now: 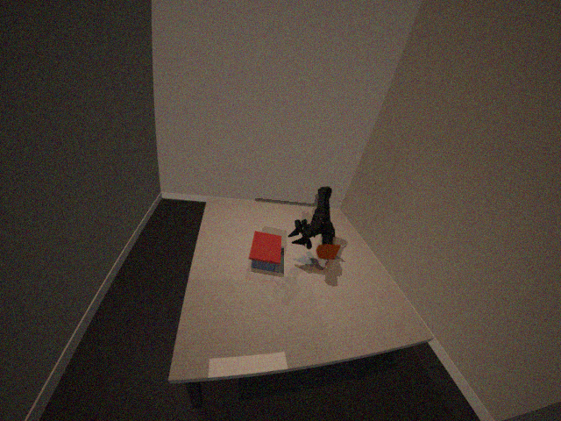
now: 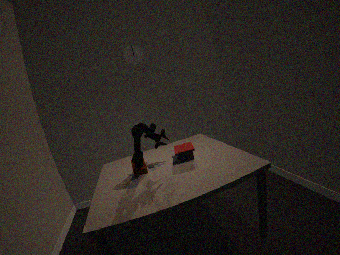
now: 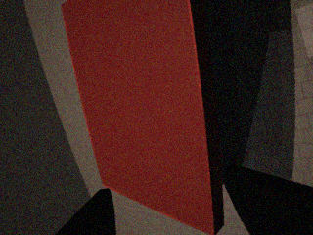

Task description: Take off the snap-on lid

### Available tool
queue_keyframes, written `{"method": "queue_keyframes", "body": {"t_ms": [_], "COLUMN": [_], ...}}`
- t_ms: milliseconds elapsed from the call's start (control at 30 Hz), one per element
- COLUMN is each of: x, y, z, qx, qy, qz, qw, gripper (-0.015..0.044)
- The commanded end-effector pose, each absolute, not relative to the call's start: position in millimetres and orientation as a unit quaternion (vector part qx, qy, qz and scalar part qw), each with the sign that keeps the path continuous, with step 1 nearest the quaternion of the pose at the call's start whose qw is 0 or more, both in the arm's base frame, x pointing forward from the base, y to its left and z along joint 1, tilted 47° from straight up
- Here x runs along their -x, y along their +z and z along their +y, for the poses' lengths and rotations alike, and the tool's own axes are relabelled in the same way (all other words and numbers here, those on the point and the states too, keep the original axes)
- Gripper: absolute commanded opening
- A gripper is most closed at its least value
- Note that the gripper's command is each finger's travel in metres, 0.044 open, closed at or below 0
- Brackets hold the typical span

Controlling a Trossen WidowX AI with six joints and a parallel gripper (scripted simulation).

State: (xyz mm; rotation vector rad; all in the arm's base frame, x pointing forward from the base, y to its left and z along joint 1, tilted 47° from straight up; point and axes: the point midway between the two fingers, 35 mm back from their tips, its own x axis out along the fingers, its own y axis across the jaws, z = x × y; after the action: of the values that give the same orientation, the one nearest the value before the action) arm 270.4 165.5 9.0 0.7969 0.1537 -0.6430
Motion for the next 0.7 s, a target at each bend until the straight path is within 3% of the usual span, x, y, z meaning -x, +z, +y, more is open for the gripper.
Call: {"method": "queue_keyframes", "body": {"t_ms": [0,667], "x": [-268,-282], "y": [-18,-31], "z": [134,121], "qx": [-0.368,-0.368], "qy": [-0.314,-0.318], "qz": [0.078,0.082], "qw": [0.872,0.870], "gripper": [0.0235,0.0235]}}
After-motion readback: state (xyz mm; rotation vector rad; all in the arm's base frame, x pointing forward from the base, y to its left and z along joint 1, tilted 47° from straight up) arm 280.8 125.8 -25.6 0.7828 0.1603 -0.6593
